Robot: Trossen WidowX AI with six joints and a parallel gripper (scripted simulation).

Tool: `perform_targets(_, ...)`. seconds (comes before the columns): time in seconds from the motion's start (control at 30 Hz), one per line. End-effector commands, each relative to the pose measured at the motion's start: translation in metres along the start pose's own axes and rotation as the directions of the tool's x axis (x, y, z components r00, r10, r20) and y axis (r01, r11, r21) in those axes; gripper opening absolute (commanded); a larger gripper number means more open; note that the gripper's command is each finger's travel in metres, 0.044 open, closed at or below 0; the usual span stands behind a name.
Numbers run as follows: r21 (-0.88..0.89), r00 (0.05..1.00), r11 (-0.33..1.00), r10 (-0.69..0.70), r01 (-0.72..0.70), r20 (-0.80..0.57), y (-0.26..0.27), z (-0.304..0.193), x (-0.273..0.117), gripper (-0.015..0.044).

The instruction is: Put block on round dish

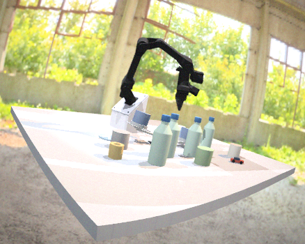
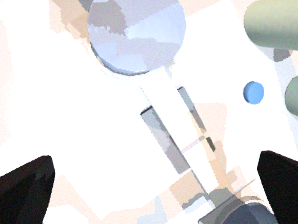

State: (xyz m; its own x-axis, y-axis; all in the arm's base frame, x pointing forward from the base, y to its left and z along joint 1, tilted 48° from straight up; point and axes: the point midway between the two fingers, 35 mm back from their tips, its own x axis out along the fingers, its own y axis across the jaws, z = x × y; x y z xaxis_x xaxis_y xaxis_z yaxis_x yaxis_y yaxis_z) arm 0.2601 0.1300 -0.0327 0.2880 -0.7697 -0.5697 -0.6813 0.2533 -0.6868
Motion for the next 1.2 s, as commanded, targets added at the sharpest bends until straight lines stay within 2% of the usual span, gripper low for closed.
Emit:
perform_targets(0.0, -0.137, 0.998, 0.988, 0.063, -0.065, -0.02, -0.002, 0.016, 0.014, 0.044)
perform_targets(0.43, -0.48, 0.973, 0.849, 0.225, -0.223, -0.054, -0.011, 0.055, 0.06, 0.044)
perform_targets(0.67, -0.484, 0.972, 0.846, 0.227, -0.225, -0.055, -0.011, 0.055, 0.061, 0.044)
perform_targets(1.17, -0.484, 0.972, 0.846, 0.227, -0.225, -0.055, -0.006, 0.054, 0.088, 0.044)
